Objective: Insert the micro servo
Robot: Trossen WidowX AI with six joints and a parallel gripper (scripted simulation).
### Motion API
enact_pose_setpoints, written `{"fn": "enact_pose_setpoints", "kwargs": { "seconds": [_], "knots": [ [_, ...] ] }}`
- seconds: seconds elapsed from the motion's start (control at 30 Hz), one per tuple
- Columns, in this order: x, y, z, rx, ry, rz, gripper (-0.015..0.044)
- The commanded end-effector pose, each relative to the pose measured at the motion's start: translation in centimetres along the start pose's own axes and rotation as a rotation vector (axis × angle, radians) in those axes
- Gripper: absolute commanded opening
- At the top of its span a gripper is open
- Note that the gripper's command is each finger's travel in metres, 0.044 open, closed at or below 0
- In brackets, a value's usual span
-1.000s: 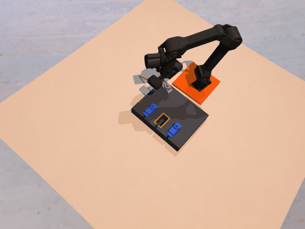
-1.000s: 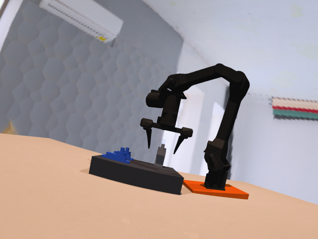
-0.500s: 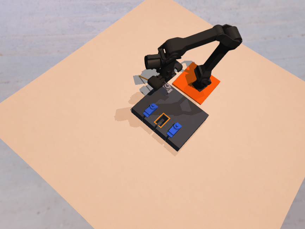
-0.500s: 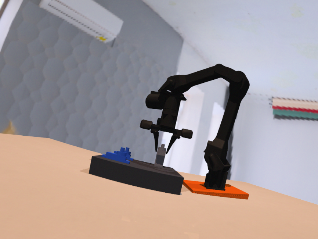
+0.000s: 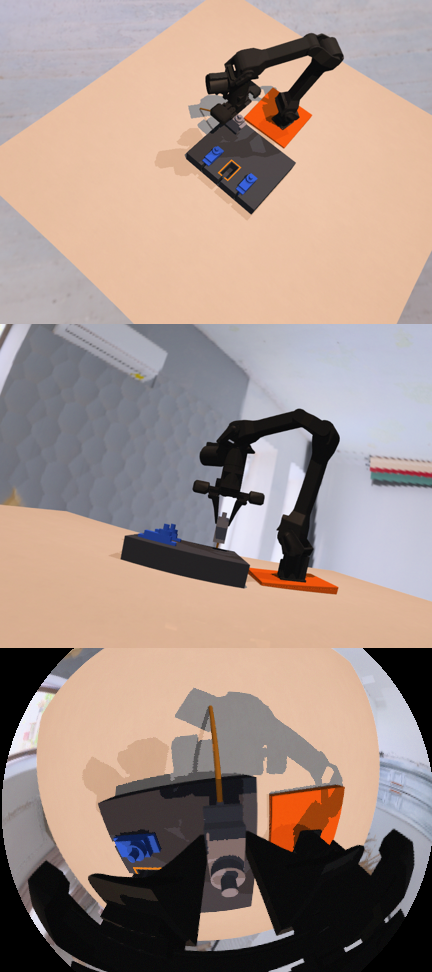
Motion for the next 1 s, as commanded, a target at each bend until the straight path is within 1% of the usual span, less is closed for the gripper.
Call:
{"fn": "enact_pose_setpoints", "kwargs": {
  "seconds": [0.0, 0.33, 0.63, 0.77, 0.97],
  "knots": [
    [-1.1, 0.1, -0.2, -0.003, -0.013, -0.012, 0.0000],
    [-1.1, 0.2, -0.2, -0.003, -0.013, -0.012, 0.0000],
    [-1.2, 0.5, 3.5, -0.003, -0.016, -0.012, 0.0000],
    [-1.2, 0.6, 3.8, -0.003, -0.016, -0.011, 0.0000],
    [-1.2, 2.3, 3.7, -0.003, -0.016, -0.010, 0.0000]
  ]
}}
Point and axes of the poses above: the point midway between the two fingers, 35 mm back from their tips, its own x axis out along the fingers, its own z axis across the jaws, y = z × x, the point moved 8 cm from there along -x, back along the fingers
